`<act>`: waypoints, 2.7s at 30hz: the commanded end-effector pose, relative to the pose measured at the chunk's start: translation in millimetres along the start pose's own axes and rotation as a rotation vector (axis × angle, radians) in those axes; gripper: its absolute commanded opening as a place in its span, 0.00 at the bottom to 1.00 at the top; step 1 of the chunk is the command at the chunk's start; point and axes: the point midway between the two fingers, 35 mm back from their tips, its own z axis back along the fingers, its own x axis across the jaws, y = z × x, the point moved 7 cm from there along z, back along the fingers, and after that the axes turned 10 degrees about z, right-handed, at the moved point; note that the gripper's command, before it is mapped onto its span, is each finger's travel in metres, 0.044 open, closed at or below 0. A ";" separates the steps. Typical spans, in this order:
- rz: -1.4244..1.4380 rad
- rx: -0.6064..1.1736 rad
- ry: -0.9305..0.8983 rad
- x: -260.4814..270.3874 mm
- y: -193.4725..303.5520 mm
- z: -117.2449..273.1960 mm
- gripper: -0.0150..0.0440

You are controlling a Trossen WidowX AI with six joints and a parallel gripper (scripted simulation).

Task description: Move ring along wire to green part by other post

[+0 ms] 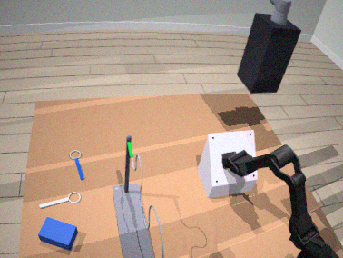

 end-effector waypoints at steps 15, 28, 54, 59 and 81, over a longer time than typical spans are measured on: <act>0.406 -1.217 0.060 59.0 -188.6 103.3 0.53; 0.457 -2.030 0.473 64.1 -268.4 219.3 0.53; 0.291 -2.456 0.917 76.4 -282.7 343.3 0.53; 0.292 -2.456 0.917 78.9 -280.8 349.9 0.53; 0.294 -2.457 0.917 80.4 -296.9 373.9 0.53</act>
